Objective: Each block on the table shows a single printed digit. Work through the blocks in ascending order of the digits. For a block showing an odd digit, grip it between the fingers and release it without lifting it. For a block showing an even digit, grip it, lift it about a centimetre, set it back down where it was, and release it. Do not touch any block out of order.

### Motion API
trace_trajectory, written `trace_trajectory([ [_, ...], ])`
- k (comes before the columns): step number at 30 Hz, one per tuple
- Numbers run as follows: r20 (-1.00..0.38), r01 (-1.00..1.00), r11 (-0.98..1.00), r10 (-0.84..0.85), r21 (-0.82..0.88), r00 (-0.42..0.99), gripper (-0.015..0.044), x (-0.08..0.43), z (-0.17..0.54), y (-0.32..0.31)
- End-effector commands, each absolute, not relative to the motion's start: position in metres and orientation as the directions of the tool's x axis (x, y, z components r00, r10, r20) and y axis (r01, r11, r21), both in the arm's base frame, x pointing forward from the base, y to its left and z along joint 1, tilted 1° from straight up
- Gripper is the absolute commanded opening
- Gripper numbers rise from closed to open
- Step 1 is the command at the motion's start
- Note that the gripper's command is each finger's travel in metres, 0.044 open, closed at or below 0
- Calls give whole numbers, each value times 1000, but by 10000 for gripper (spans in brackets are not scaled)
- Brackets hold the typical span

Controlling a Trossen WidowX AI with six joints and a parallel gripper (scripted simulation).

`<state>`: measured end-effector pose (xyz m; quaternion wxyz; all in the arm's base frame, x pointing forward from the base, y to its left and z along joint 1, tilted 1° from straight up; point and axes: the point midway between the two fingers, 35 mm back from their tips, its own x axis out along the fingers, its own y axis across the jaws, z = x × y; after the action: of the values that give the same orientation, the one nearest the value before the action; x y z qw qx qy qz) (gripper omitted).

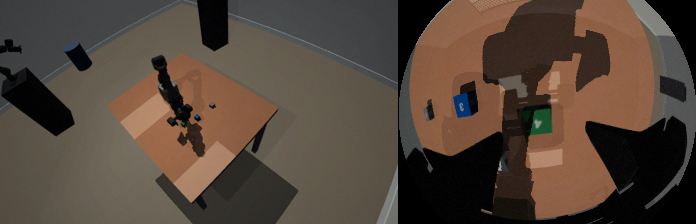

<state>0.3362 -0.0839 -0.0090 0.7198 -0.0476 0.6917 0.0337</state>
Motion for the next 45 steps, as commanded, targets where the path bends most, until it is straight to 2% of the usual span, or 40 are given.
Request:
trace_trajectory([
  [1,-999,-119,993,-17,-21,40,400,336,-16,-84],
  [21,-999,-119,993,-17,-21,40,400,336,-47,-84],
  [32,-999,-119,993,-17,-21,40,120,336,-47,-84],
  [45,-999,-119,993,-17,-21,40,120,336,-47,-84],
])
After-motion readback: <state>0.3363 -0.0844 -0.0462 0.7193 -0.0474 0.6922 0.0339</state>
